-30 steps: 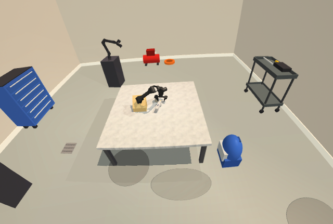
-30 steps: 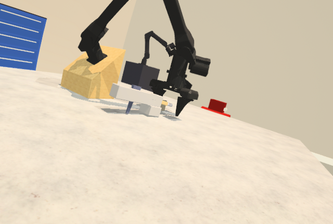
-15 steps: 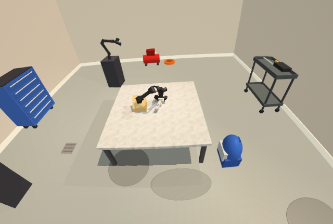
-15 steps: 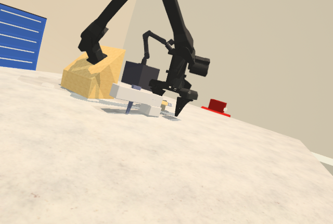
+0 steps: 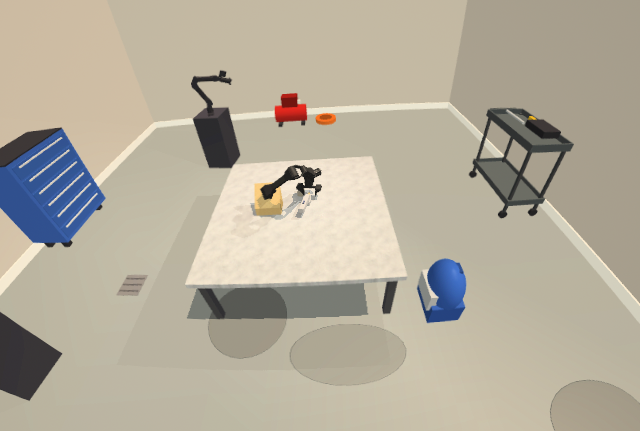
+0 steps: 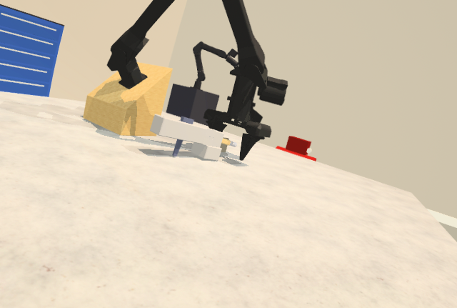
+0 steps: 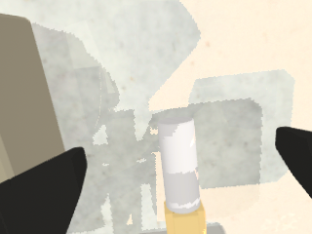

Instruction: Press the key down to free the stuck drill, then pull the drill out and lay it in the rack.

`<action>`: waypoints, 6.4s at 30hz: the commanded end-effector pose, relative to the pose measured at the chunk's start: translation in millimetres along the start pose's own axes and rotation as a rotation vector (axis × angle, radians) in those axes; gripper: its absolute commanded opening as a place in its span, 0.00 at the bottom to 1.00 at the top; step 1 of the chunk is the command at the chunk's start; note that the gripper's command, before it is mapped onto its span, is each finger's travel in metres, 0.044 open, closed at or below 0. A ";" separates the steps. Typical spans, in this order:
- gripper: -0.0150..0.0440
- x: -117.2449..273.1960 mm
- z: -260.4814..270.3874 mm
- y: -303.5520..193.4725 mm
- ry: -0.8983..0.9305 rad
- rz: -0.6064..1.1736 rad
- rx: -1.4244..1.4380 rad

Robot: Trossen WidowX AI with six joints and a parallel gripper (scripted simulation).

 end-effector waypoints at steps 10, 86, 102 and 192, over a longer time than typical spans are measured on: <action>1.00 -1.9 0.4 -2.5 0.002 0.008 0.005; 1.00 -2.0 0.4 -2.6 0.002 0.008 0.005; 1.00 -2.0 0.4 -2.6 0.002 0.008 0.005; 0.69 -0.2 0.0 -0.4 -0.001 -0.001 -0.001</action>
Point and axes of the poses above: the point midway between the two fingers, 35 mm back from their tips, its own x axis back along the fingers, its own z axis across the jaws, y = z × x, the point moved 6 cm from there along x, back along the fingers, and after that the axes turned 13 degrees about -x, right-handed, at the moved point
